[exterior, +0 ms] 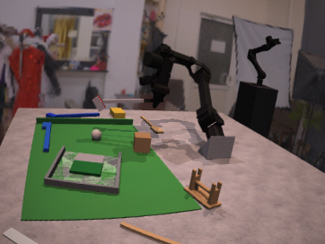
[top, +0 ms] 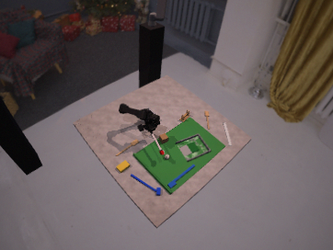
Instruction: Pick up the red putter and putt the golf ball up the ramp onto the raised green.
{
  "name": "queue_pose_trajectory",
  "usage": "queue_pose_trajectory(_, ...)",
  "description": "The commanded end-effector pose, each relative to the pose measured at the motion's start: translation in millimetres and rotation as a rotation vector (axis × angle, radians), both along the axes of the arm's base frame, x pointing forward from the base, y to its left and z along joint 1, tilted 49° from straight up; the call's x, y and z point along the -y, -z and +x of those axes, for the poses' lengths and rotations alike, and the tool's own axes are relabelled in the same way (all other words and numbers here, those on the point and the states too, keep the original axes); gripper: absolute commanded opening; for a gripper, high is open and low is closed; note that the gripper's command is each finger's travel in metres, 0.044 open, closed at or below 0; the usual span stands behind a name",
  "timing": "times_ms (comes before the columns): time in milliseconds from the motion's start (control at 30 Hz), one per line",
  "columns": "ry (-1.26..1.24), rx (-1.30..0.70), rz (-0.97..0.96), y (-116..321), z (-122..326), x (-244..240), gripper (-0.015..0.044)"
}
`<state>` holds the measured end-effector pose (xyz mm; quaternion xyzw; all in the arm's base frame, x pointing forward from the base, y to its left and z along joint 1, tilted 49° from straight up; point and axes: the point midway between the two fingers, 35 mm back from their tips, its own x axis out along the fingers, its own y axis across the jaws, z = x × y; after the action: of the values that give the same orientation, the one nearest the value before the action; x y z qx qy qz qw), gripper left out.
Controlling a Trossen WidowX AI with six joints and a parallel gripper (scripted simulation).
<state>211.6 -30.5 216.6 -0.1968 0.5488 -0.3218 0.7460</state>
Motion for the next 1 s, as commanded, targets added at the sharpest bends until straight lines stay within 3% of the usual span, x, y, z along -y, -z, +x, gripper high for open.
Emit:
queue_pose_trajectory(0,0.028,-0.011,-0.018,3,1,6,0.0000)
queue_pose_trajectory(300,0.120,-0.105,-0.059,24,6,28,0.0000)
queue_pose_trajectory(967,0.122,-0.105,-0.060,41,6,48,0.0000)
